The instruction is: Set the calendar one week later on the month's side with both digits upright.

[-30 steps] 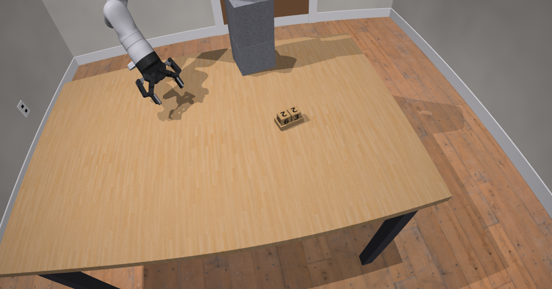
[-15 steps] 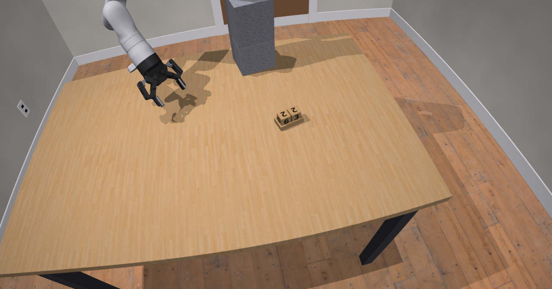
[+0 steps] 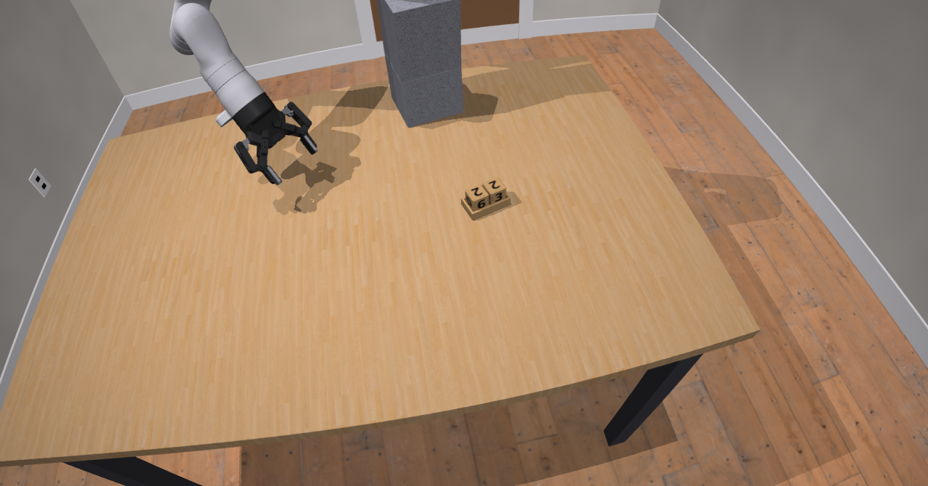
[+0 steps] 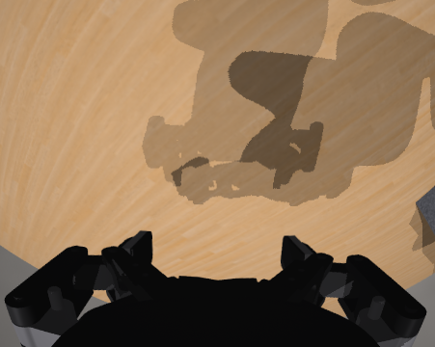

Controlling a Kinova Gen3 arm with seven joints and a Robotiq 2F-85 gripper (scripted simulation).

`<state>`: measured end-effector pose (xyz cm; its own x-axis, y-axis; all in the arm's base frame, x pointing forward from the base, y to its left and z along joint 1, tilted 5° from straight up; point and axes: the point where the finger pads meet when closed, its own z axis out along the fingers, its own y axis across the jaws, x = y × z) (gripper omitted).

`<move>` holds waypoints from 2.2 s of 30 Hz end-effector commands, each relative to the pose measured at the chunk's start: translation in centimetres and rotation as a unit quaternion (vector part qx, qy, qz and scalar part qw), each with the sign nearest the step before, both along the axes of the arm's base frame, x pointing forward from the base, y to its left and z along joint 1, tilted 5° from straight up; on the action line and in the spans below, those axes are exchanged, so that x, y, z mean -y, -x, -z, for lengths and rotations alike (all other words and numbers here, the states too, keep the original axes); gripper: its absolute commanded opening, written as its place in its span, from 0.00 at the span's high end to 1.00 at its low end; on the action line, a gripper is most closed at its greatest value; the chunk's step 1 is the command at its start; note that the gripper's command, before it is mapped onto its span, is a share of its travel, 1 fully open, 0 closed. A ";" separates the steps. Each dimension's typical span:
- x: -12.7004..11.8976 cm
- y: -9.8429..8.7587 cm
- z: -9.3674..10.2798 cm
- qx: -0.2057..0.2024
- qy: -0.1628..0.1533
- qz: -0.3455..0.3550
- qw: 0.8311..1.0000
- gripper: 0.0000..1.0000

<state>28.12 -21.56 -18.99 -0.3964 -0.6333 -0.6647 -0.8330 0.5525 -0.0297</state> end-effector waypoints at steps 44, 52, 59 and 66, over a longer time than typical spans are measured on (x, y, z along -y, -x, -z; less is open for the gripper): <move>-4.9 -3.4 -1.1 -0.016 0.024 -0.071 0.997 0.00; -5.9 -3.9 -1.2 -0.019 0.030 -0.084 0.996 0.00; -5.9 -3.9 -1.2 -0.019 0.030 -0.084 0.996 0.00; -6.9 -4.3 -1.4 -0.023 0.035 -0.096 0.994 0.00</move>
<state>32.31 -14.91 -17.71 -0.2998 -0.7397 -0.6025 -0.9205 0.3902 -0.0210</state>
